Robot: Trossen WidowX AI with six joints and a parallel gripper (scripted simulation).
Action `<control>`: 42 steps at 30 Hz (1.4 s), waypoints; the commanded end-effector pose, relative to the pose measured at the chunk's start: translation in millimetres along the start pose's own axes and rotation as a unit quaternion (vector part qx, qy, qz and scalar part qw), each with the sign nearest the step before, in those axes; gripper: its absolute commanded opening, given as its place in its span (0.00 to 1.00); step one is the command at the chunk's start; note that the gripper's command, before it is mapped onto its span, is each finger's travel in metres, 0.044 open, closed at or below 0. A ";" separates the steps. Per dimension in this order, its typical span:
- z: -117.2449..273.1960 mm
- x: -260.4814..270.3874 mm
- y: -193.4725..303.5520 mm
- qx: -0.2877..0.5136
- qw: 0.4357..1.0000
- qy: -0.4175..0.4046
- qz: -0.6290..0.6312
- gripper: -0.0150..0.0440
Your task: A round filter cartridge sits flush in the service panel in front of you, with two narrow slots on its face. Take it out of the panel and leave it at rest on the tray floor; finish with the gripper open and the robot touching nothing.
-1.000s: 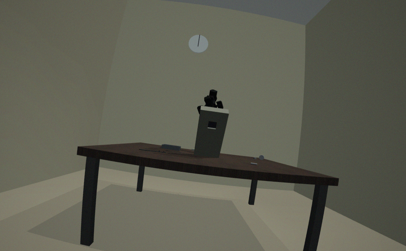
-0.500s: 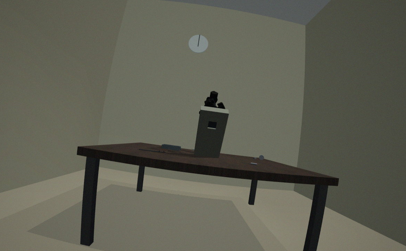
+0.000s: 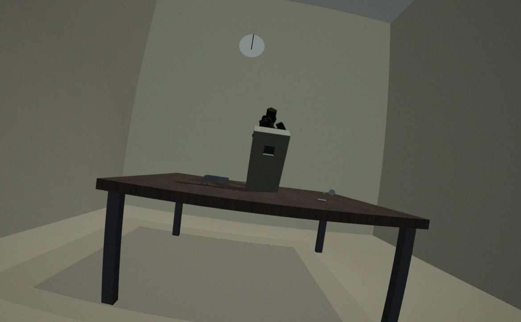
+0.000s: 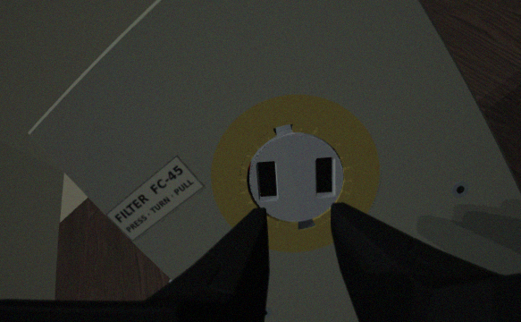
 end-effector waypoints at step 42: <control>-39.6 -2.2 4.5 0.006 1.000 0.002 0.001 0.43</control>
Point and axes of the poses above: the point midway between the two fingers, 35 mm back from their tips, its own z axis back along the fingers, its own x axis across the jaws, y = z × x, the point moved 9 cm from there along z, back along the fingers
